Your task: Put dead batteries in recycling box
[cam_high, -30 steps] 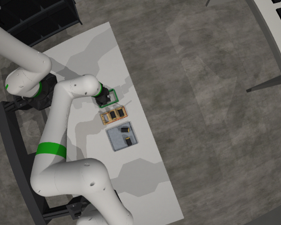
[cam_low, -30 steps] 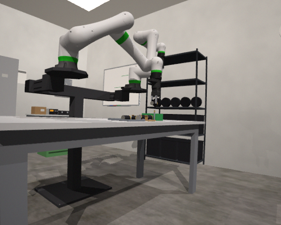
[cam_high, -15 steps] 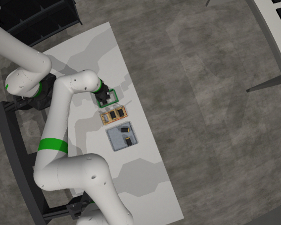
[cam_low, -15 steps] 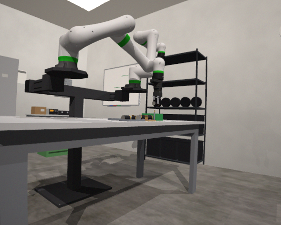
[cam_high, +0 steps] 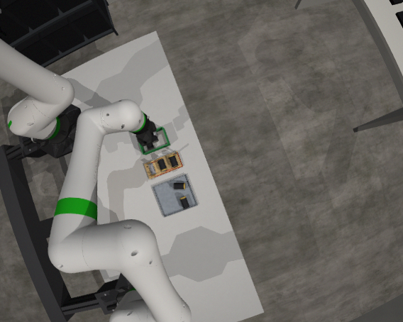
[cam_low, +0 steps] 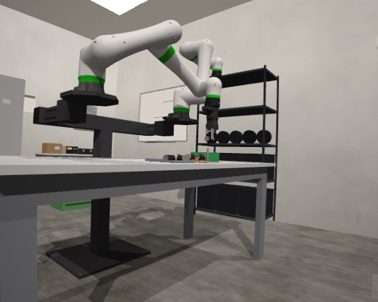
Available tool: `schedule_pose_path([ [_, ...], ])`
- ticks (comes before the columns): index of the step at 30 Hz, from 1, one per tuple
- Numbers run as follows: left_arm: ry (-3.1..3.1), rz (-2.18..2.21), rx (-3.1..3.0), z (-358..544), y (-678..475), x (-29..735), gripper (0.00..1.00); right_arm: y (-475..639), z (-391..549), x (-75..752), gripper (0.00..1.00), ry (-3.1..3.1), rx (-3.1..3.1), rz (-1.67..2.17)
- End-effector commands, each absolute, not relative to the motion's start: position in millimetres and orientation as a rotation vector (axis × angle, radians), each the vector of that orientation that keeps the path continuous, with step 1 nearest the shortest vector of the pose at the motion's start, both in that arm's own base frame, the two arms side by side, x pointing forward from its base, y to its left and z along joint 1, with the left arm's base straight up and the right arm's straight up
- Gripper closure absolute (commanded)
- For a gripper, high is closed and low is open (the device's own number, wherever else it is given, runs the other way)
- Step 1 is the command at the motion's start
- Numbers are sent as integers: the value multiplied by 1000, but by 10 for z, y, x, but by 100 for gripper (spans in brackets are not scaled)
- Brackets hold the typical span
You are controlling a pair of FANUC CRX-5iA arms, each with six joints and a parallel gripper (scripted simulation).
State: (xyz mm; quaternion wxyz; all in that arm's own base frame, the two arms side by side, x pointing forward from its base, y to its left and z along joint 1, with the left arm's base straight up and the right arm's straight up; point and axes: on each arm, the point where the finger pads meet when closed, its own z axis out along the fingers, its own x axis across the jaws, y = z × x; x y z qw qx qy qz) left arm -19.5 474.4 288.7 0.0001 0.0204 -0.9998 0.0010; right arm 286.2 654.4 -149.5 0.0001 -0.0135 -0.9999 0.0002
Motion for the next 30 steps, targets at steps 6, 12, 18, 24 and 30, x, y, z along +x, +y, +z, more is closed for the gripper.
schedule_pose_path([
  [6,-3141,0,64,2897,4746,-194,0,6555,-1717,2867,43,-3142,-42,-4],
  [12,-3141,0,64,2897,4746,-194,0,6556,-2054,2867,43,-3142,-42,-4],
  [18,-3141,0,64,2897,4746,-194,0,6556,-2060,2867,43,-3142,-42,-4],
  [24,-3141,0,64,2897,4746,-194,0,6556,-2060,2867,43,-3142,-42,-4],
  [30,-3141,0,64,2897,4746,-194,0,6556,-2060,2867,43,-3142,-42,-4],
])
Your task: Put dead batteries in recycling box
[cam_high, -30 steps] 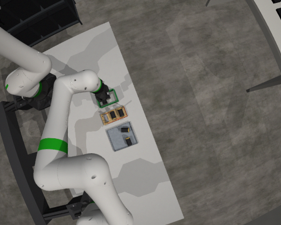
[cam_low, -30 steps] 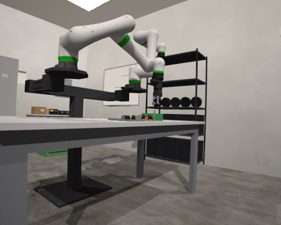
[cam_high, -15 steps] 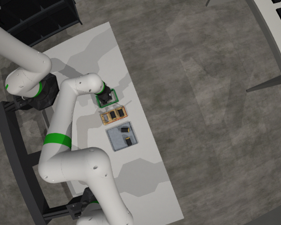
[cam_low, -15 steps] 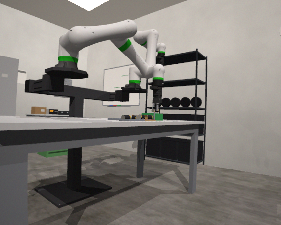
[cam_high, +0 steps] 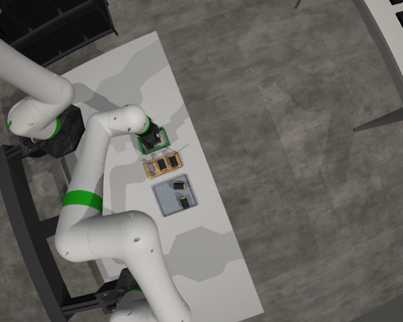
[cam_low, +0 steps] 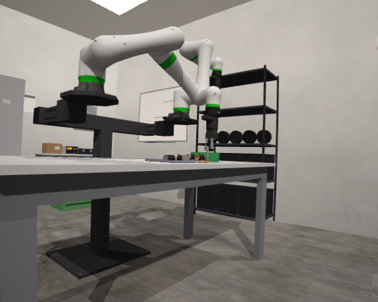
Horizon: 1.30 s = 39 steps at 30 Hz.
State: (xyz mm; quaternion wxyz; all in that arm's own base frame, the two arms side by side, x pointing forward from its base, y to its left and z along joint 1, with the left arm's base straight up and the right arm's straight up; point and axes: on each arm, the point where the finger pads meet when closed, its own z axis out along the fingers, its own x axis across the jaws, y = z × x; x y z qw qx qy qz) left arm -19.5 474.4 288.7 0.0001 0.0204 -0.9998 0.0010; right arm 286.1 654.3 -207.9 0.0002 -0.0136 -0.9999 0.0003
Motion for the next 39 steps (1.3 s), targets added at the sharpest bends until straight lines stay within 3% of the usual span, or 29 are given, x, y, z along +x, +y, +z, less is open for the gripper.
schedule_pose_path([
  [1,-3141,0,64,2897,4746,-194,0,6556,-2060,2867,43,-3142,-42,-4],
  [21,-3141,0,64,2897,4746,-194,0,6556,-2082,2867,43,-3142,-42,-4],
  [39,-3141,0,64,2897,4746,-194,0,6557,-2675,2868,43,-3142,-42,-4],
])
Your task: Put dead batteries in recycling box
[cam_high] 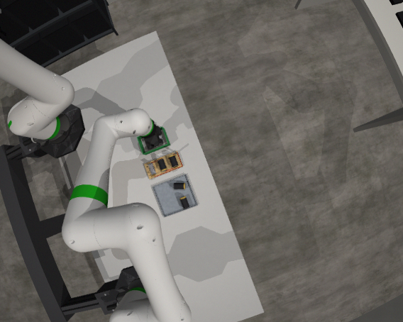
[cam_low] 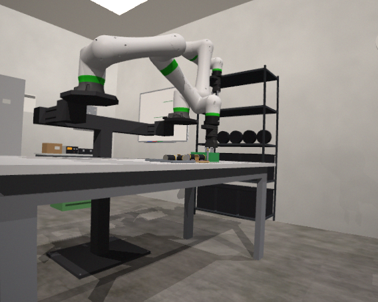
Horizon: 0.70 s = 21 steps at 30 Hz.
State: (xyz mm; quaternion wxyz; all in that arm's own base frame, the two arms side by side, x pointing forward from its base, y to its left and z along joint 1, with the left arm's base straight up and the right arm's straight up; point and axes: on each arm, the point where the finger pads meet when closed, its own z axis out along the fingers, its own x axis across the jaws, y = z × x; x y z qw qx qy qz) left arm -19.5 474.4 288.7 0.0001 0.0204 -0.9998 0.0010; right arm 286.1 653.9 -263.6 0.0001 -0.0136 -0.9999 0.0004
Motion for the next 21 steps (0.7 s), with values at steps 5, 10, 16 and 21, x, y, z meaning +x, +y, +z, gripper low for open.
schedule_pose_path([
  [5,-3141,0,64,2897,4746,-194,0,6557,-2710,2868,43,-3142,-42,-4],
  [10,-3141,0,64,2897,4746,-194,0,6557,-2710,2868,43,-3142,-42,-4],
  [16,-3141,0,64,2897,4746,-194,0,6557,-2710,2868,43,-3142,-42,-4],
  [21,-3141,0,64,2897,4746,-194,0,6557,-2710,2868,10,-3142,-42,-4],
])
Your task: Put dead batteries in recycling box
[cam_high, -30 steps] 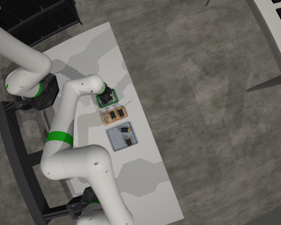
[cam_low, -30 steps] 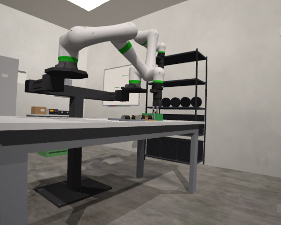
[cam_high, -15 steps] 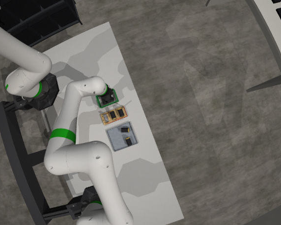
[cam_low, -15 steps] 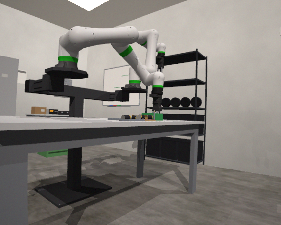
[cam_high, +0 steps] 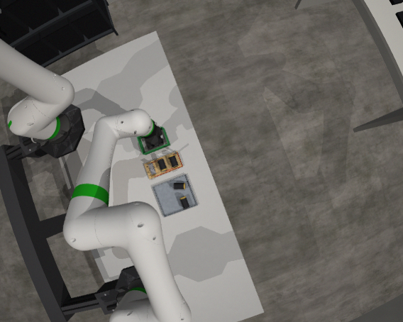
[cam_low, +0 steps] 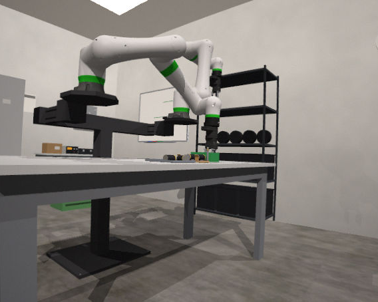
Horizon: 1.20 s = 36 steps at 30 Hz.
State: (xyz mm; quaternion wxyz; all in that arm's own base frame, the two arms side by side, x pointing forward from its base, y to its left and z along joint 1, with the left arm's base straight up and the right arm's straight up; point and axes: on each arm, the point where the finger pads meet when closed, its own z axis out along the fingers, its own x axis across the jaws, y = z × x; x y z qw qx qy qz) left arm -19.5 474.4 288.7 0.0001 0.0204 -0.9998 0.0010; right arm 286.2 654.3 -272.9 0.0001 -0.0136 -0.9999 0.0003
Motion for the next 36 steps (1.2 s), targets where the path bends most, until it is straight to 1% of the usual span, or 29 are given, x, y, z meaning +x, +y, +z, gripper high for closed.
schedule_pose_path([
  [1,-3141,0,64,2897,4746,-194,0,6557,-2710,2868,10,-3142,-42,-4],
  [23,-3141,0,64,2897,4746,-194,0,6557,-2672,2868,10,-3142,-42,-4],
  [36,-3141,0,64,2897,4746,-194,0,6556,-2155,2867,10,-3142,-42,-4],
])
